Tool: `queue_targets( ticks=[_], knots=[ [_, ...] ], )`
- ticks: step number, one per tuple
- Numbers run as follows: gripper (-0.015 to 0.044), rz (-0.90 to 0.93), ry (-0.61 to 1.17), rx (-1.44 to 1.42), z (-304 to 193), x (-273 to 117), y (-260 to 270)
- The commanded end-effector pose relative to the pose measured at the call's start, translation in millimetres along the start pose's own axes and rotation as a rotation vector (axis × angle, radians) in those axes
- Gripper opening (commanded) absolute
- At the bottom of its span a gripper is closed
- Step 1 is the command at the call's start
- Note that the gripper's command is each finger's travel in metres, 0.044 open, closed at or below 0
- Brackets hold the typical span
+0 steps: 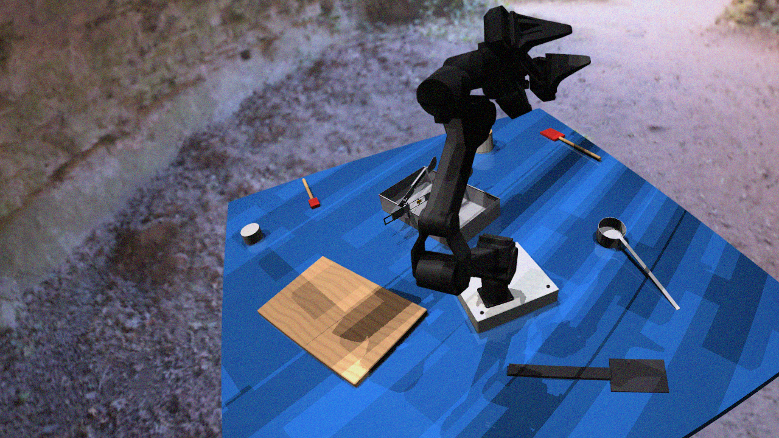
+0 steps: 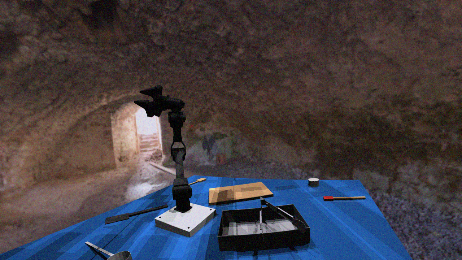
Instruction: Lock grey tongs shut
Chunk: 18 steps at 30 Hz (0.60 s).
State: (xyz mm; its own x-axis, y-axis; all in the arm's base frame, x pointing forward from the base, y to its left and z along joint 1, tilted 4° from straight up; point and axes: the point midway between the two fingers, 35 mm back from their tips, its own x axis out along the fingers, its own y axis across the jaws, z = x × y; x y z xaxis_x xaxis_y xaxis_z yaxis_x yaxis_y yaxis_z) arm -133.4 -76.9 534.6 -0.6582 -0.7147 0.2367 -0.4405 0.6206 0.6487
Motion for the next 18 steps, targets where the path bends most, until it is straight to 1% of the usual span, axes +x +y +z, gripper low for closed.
queue_targets(
  ticks=[1,2,9,11,16,18],
  knots=[
    [0.0426,0.0,0.0,0.0,0,0,0],
    [0.044,-0.001,0.003,-0.007,-1,0,0],
    [0.044,-0.006,0.085,-0.141,-27,1,-12],
    [0.044,0.0,0.115,-0.178,-38,0,-19],
    [0.044,-0.002,0.222,-0.374,-75,-3,-42],
    [0.044,-0.003,0.259,-0.398,-84,-6,-48]
  ],
)
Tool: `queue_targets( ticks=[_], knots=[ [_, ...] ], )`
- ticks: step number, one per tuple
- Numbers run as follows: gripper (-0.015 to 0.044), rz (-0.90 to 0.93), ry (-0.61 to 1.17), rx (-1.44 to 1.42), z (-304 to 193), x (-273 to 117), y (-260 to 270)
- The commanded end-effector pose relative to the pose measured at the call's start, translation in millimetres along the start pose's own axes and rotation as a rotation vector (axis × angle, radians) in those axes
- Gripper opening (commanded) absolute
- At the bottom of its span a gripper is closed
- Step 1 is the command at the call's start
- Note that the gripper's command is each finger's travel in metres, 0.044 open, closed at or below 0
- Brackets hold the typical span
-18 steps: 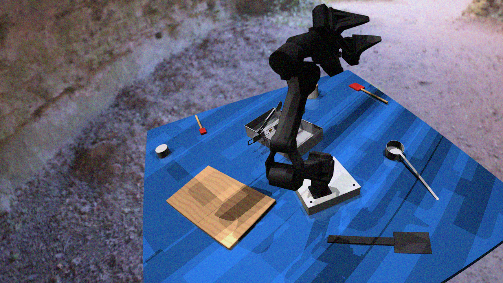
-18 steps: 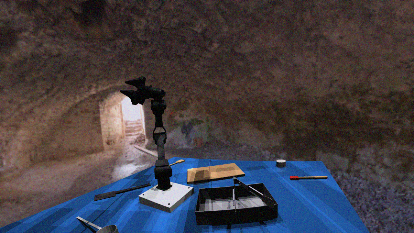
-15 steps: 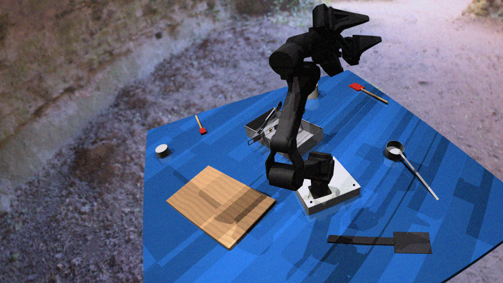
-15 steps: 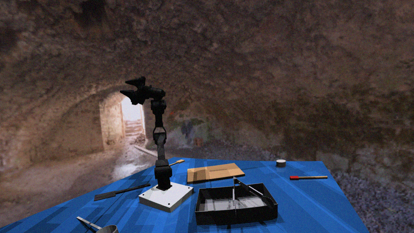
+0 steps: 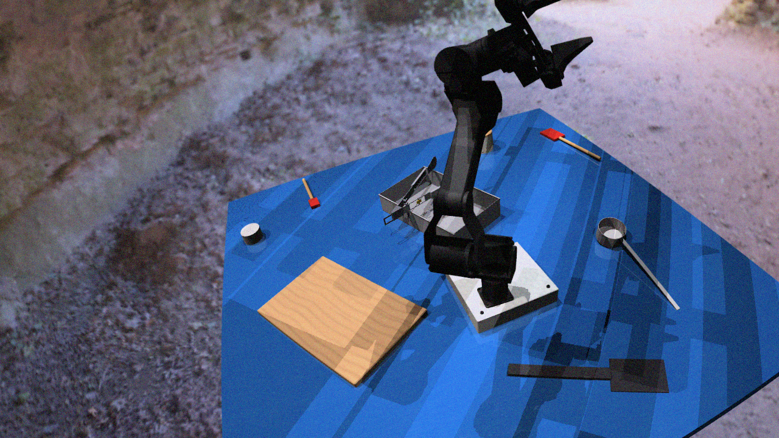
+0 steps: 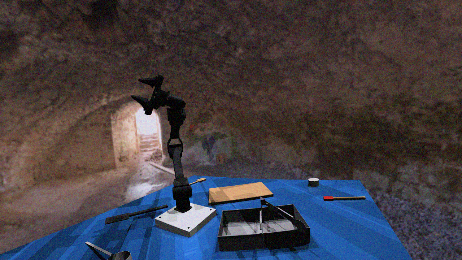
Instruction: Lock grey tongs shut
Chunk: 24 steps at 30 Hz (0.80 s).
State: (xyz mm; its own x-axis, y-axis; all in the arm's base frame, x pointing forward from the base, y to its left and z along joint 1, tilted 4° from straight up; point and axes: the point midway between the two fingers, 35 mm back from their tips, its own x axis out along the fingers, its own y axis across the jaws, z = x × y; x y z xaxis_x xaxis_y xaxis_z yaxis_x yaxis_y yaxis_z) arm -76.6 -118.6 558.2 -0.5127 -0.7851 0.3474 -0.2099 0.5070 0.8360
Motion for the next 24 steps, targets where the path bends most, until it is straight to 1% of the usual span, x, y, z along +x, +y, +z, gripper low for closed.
queue_targets(
  ticks=[1,3,7,13,18,24],
  knots=[
    [0.044,0.004,0.085,-0.086,-31,0,-10],
    [0.044,0.02,0.102,-0.089,-37,-1,-10],
    [0.044,0.027,0.164,-0.187,-58,-2,-14],
    [0.044,0.078,0.359,-0.524,-123,-15,-34],
    [0.044,0.177,0.543,-0.793,-181,-38,-55],
    [0.044,0.342,0.828,-1.138,-252,-90,-94]
  ],
)
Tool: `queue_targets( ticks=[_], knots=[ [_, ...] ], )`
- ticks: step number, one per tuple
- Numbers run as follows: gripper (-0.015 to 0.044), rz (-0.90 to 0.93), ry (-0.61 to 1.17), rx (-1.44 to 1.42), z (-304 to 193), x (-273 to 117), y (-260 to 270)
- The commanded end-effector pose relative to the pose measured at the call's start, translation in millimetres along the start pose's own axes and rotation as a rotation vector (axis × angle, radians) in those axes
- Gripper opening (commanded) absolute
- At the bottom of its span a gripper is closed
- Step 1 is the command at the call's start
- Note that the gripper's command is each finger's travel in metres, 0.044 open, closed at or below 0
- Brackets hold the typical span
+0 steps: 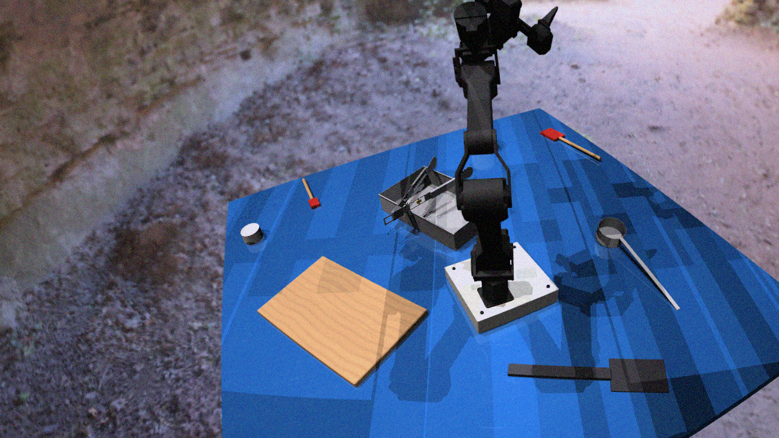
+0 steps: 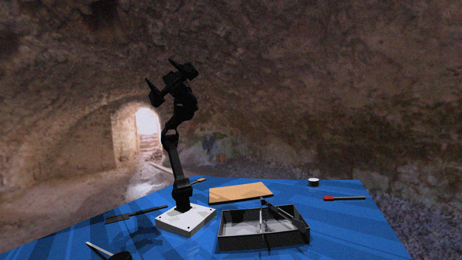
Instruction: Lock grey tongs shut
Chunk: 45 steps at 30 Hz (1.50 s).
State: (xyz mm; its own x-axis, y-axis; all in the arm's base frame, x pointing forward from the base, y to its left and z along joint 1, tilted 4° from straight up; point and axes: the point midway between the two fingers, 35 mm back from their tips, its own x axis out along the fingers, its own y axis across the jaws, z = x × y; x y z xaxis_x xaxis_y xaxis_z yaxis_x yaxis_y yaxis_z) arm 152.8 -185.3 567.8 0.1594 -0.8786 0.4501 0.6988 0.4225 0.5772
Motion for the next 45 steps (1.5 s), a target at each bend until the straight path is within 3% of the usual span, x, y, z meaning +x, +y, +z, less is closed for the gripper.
queue_targets(
  ticks=[1,8,14,25,31,37,39,45],
  knots=[
    [0.044,0.118,0.148,-0.241,-52,1,32],
    [0.044,0.421,0.397,-0.776,-156,-22,81],
    [0.044,0.793,0.555,-1.2,-243,-74,111],
    [0.044,1.769,0.63,-1.854,-360,-215,109],
    [0.044,2.393,0.529,-1.973,-386,-292,84],
    [0.044,3.09,0.318,-1.826,-387,-362,51],
    [0.044,3.182,0.282,-1.78,-385,-371,47],
    [0.044,3.182,0.282,-1.78,-385,-371,47]
  ],
)
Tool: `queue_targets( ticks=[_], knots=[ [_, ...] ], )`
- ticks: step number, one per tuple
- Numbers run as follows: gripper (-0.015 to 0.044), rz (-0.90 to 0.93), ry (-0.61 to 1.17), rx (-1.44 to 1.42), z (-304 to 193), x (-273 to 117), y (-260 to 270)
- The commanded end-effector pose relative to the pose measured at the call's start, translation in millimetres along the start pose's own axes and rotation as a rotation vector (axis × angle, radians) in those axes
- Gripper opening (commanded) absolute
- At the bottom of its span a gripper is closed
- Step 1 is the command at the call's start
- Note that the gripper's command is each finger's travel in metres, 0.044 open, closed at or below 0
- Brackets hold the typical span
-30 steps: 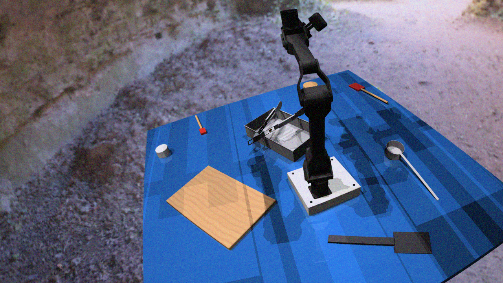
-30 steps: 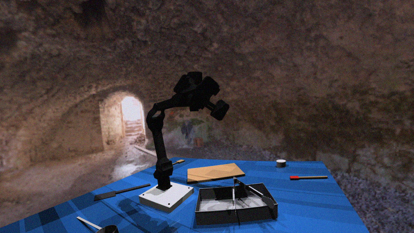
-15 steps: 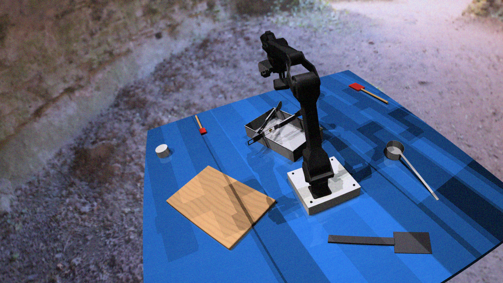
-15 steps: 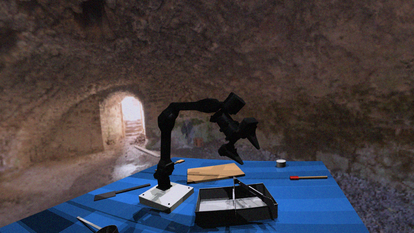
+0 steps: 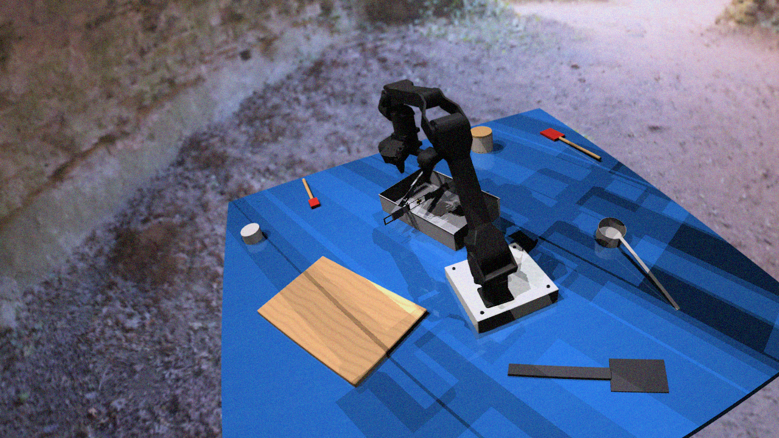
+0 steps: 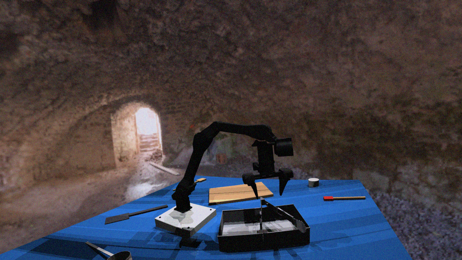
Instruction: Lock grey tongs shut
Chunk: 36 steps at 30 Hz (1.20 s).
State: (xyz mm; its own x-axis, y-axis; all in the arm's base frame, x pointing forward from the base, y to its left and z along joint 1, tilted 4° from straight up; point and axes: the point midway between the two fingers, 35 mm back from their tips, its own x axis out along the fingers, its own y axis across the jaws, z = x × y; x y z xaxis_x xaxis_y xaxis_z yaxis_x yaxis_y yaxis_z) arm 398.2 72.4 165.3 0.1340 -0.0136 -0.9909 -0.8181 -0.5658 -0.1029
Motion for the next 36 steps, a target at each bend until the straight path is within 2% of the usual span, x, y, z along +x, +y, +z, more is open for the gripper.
queue_targets(
  ticks=[1,12,36],
  knots=[
    [0.044,0.015,-0.023,-0.038,3,0,1],
    [0.044,0.016,-0.023,-0.038,3,2,6],
    [0.044,0.015,-0.023,-0.038,2,41,3]
  ],
)
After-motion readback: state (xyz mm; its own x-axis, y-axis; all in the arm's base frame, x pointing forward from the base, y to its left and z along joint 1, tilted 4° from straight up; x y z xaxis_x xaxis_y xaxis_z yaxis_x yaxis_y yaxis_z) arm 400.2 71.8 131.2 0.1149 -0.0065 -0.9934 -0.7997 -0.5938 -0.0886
